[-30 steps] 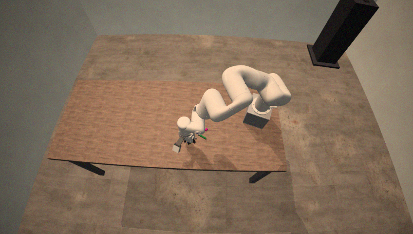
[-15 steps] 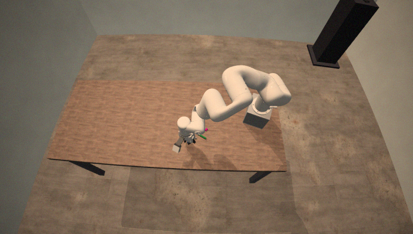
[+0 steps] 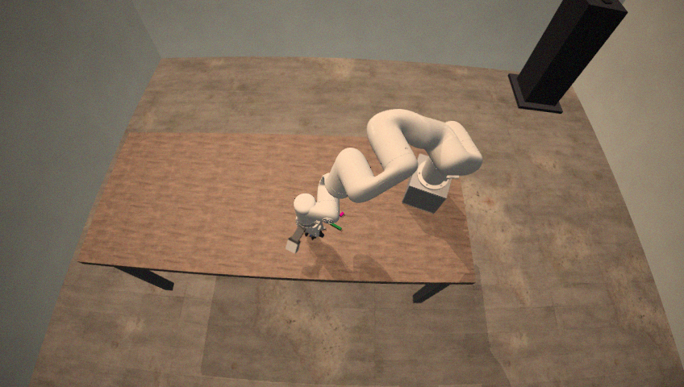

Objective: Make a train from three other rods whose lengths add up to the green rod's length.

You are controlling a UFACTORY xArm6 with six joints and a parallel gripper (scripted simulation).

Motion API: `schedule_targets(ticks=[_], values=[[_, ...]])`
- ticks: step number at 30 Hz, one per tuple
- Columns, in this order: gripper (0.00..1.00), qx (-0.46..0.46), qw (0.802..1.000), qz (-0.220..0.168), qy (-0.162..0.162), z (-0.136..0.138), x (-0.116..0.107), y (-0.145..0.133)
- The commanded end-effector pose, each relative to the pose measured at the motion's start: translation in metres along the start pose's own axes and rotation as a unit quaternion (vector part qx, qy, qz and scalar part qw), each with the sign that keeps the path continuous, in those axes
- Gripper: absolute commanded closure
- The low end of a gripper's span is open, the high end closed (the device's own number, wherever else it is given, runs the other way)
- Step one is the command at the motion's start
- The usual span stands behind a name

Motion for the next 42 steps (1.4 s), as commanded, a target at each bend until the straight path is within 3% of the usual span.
schedule_targets(ticks=[1,42], values=[[0.76,0.0,1.0,0.002,-0.001,0.0009,0.0027,0.0014],[0.76,0.0,1.0,0.002,-0.001,0.001,0.0079,0.0015]])
Point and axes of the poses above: the point where the finger pads meet when closed, its own x axis out along the fingers, its own z axis across the jaws, y = z × x, the point moved 4 cm from there along -x, back along the fingers, and after that the axes turned 6 degrees about x, right-handed, at the moved point
